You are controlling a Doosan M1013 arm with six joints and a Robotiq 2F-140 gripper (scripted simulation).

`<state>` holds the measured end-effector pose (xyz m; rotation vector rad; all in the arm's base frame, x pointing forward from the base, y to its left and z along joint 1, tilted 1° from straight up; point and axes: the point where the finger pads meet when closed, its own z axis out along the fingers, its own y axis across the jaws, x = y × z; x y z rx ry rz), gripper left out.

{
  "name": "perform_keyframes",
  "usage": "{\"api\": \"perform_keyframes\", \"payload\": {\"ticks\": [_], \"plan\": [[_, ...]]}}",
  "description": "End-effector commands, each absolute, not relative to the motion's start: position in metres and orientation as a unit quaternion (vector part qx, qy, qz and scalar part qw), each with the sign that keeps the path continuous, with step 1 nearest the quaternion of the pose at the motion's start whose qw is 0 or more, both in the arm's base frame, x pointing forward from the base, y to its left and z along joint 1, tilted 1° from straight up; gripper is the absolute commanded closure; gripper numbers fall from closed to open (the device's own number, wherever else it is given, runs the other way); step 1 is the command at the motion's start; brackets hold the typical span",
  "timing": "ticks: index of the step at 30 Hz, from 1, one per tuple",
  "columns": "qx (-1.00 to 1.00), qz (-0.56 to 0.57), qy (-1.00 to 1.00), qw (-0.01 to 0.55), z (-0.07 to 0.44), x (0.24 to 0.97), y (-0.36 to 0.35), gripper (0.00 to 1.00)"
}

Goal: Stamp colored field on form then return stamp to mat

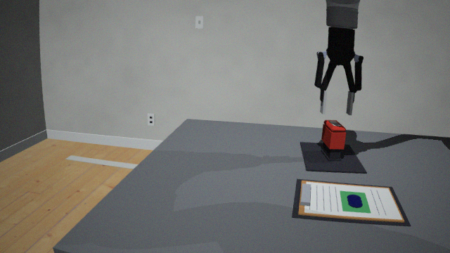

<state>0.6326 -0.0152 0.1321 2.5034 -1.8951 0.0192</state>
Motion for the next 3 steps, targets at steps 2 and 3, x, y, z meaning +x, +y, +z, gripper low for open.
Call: {"api": "perform_keyframes", "payload": {"ticks": [2,3], "plan": [[0.797,0.006,-0.604,0.001,0.1322,0.6325,-0.0152,0.50],[0.797,0.006,-0.604,0.001,0.1322,0.6325,-0.0152,0.50]]}}
